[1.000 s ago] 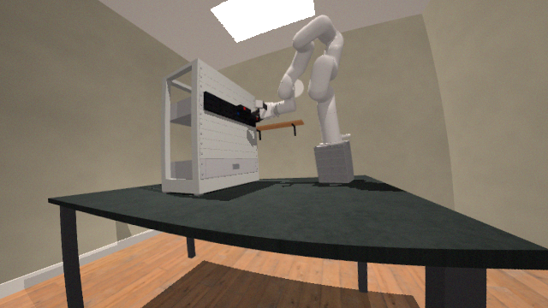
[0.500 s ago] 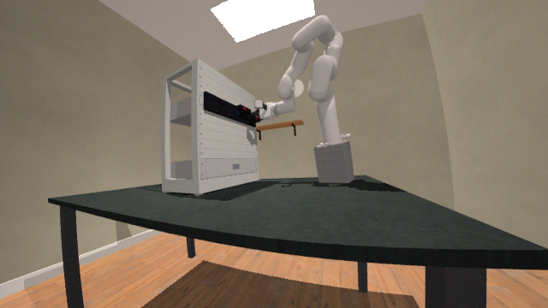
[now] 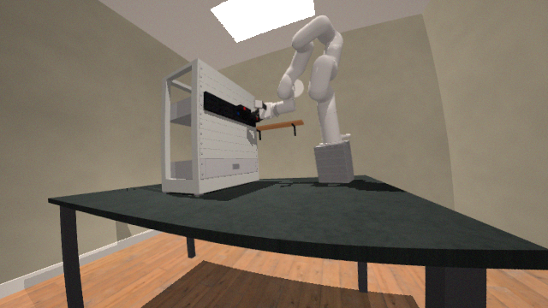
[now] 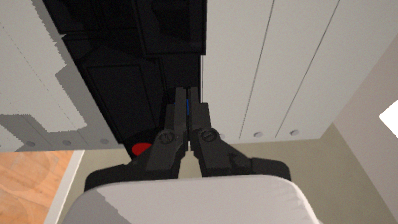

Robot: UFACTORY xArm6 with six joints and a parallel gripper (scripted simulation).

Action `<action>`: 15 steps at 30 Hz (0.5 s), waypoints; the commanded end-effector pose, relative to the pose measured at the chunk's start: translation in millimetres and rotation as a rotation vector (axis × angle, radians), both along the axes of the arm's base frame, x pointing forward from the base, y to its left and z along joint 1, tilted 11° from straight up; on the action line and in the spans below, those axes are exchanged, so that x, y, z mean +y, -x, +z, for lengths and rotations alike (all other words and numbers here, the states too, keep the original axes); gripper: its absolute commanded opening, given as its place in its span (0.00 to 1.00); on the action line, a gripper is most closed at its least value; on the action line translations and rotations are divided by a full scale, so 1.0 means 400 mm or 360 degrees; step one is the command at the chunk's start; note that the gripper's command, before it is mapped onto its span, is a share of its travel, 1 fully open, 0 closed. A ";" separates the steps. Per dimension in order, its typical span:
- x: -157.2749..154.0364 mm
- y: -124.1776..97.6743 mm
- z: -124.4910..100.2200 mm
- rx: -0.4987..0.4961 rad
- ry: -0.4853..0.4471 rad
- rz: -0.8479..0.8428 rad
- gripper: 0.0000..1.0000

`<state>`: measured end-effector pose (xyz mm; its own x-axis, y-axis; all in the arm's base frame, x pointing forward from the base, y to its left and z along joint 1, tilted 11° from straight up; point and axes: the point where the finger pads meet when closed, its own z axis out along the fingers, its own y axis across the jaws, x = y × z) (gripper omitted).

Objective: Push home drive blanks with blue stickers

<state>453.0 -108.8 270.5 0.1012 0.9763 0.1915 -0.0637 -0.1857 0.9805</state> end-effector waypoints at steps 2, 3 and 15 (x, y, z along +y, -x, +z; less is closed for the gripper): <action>0.002 0.027 0.003 -0.0006 0.0002 0.0000 0.00; 0.004 0.038 0.002 -0.0006 0.0002 0.0000 0.00; 0.020 0.183 -0.004 -0.0006 0.0002 0.0000 0.00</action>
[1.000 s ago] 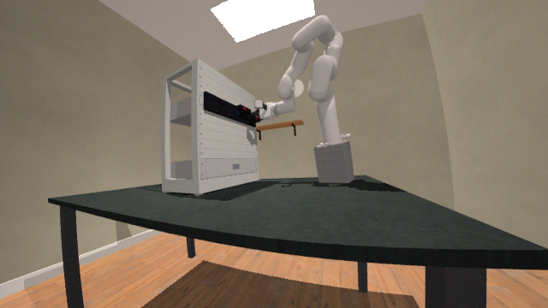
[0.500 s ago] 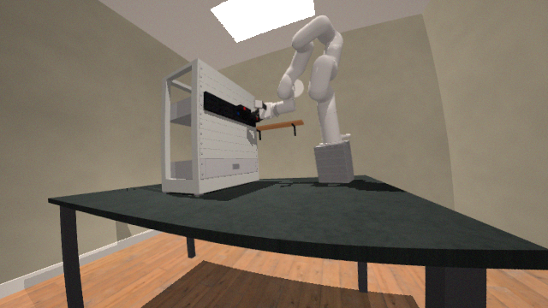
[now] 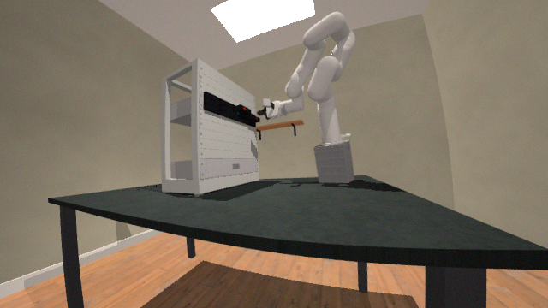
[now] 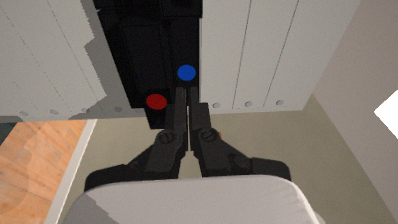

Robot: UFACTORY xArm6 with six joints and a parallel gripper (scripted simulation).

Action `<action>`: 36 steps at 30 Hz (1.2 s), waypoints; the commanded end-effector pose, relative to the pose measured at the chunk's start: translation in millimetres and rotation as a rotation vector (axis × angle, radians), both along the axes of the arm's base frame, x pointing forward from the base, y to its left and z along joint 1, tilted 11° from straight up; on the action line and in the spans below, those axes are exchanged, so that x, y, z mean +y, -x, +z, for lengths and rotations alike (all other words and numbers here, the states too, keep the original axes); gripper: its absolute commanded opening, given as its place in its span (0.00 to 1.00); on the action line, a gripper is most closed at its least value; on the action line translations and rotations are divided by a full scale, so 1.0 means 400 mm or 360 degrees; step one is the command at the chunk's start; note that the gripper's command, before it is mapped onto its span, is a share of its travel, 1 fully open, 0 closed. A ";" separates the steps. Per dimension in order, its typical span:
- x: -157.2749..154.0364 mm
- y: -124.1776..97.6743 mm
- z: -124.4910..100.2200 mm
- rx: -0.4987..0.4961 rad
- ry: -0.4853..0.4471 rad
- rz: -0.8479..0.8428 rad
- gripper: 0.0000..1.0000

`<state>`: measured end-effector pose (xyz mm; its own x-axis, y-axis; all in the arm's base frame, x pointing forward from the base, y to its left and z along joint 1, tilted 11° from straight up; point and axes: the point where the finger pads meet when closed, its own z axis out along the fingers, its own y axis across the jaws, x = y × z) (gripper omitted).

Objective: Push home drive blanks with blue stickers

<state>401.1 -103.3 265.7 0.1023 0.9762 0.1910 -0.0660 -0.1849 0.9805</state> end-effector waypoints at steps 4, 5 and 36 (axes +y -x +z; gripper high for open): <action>0.010 0.088 0.006 -0.0003 0.0000 0.0002 0.00; 0.011 0.093 0.006 -0.0003 0.0000 0.0002 0.00; 0.014 0.109 0.005 -0.0003 0.0000 0.0002 0.00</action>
